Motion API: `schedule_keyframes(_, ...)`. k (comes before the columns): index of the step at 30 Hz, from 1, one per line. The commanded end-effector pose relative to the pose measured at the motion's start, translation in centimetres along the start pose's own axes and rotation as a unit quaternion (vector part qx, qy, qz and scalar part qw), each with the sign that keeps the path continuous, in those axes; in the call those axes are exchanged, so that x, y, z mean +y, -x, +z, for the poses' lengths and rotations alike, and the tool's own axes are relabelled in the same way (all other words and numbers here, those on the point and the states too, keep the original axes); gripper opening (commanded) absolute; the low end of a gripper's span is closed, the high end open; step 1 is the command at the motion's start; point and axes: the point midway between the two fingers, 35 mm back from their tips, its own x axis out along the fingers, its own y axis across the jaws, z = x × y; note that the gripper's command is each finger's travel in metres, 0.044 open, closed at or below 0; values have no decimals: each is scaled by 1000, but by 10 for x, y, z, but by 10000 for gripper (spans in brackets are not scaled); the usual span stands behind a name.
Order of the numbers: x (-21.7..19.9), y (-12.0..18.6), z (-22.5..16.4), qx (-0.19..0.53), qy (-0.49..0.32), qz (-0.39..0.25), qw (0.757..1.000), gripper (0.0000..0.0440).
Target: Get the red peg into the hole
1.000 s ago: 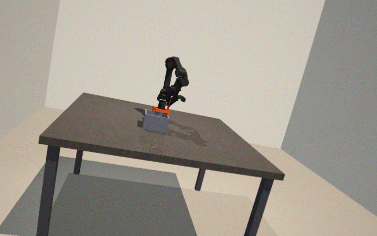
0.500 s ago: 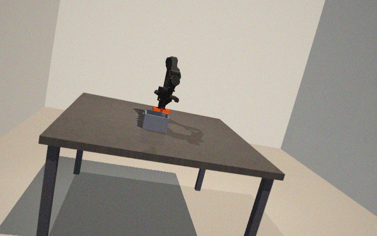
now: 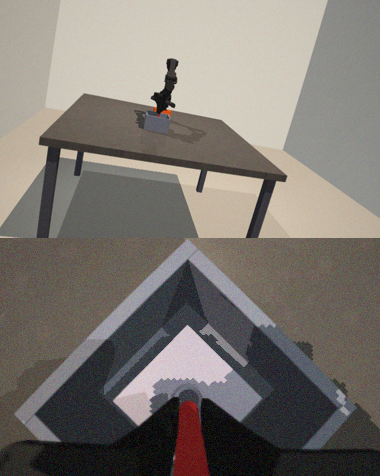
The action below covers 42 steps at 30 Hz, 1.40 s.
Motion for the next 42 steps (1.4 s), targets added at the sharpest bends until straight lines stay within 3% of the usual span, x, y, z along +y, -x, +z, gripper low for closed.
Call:
schedule_keyframes(1,-1,-14,-2,11,8,-5,1000,91)
schedule_keyframes(3,-2,-19,-1,15,14,-9,1000,133)
schedule_keyframes(6,-1,-25,1,18,22,-16,999,151)
schedule_keyframes(10,4,-29,14,11,28,-16,999,245)
schedule_keyframes(21,15,-33,50,-20,41,-15,999,440)
schedule_keyframes(33,13,-25,100,-85,25,-8,996,440)
schedule_keyframes(42,13,-25,100,-85,25,-8,996,440)
